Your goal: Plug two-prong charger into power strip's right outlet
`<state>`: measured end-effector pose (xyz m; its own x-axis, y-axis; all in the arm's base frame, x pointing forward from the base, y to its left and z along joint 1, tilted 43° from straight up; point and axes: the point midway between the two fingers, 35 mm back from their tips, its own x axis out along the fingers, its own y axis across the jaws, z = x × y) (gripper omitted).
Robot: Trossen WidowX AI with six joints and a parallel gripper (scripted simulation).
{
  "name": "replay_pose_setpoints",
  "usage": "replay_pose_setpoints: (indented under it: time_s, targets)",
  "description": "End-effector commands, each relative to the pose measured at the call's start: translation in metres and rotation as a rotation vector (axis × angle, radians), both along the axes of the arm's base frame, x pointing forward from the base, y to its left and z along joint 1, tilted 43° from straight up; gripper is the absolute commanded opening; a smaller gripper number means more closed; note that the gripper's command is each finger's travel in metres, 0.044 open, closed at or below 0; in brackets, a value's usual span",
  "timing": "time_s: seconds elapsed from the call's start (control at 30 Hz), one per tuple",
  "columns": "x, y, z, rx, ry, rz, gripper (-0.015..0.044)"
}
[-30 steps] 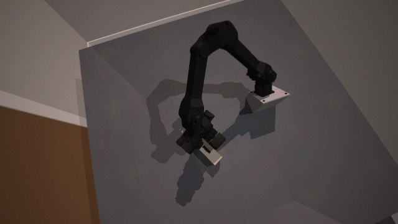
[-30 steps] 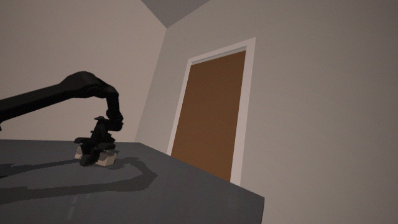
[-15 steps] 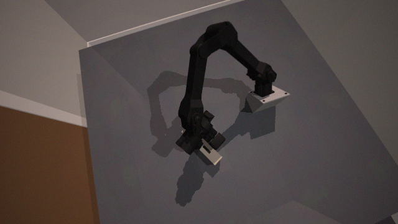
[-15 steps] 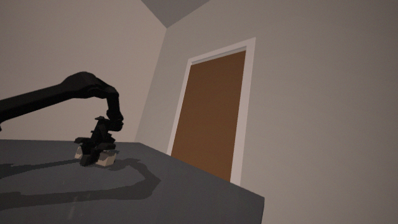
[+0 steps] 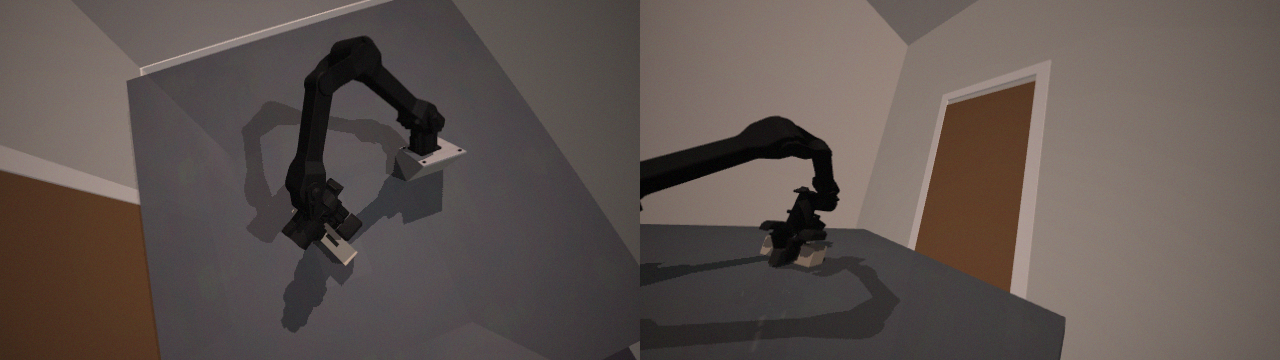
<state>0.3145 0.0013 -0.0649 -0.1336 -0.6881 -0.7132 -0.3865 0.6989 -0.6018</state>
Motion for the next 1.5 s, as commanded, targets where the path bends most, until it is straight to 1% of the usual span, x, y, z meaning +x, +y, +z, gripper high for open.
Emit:
replay_pose_setpoints:
  time_s: [0.0,0.67,1.47]
  targets:
    - [0.009,0.0026,-0.0017,0.008,-0.023,0.002,0.0]
    - [0.0165,0.0041,-0.0042,0.008,-0.024,0.002,0.0]
    - [0.014,0.0032,-0.0038,0.008,-0.023,0.002,0.0]
